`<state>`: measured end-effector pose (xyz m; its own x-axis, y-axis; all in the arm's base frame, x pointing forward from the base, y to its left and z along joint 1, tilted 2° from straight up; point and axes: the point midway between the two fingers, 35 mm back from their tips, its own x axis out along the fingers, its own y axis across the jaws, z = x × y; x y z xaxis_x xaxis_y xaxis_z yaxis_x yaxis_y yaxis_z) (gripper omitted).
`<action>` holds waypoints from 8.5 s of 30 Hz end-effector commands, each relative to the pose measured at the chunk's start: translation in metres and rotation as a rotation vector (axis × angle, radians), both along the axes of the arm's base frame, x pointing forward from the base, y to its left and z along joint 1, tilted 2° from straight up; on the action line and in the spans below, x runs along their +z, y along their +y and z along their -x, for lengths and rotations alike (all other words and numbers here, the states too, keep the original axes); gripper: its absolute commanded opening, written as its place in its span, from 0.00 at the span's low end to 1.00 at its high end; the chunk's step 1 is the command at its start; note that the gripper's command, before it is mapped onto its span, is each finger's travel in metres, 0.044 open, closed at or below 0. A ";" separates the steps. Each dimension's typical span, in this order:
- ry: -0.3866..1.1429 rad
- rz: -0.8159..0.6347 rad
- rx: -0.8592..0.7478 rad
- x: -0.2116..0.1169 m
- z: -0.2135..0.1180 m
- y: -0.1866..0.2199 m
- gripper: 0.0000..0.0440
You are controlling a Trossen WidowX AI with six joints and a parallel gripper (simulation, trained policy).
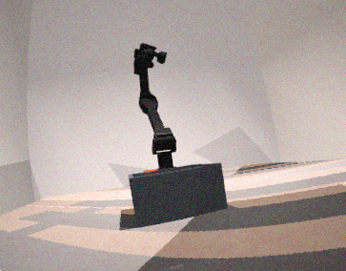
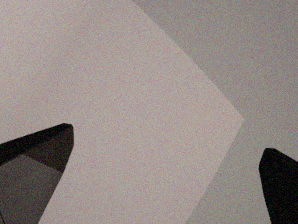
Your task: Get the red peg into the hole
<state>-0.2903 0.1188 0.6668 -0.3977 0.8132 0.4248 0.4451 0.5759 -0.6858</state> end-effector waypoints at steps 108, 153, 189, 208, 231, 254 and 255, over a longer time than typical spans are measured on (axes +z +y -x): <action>3.214 -1.399 -0.835 -0.441 -0.569 -0.035 1.00; 3.014 -1.927 -1.886 -0.645 -0.473 -0.006 1.00; 2.862 -1.953 -1.941 -0.670 -0.484 -0.026 0.00; 2.723 -2.156 -1.751 -0.593 -0.531 -0.058 0.00; 2.628 -2.448 -1.509 -0.584 -0.594 -0.151 0.00; 2.935 -2.193 -1.512 -0.642 -0.622 -0.196 0.31; 2.946 -2.191 -1.505 -0.644 -0.623 -0.197 0.34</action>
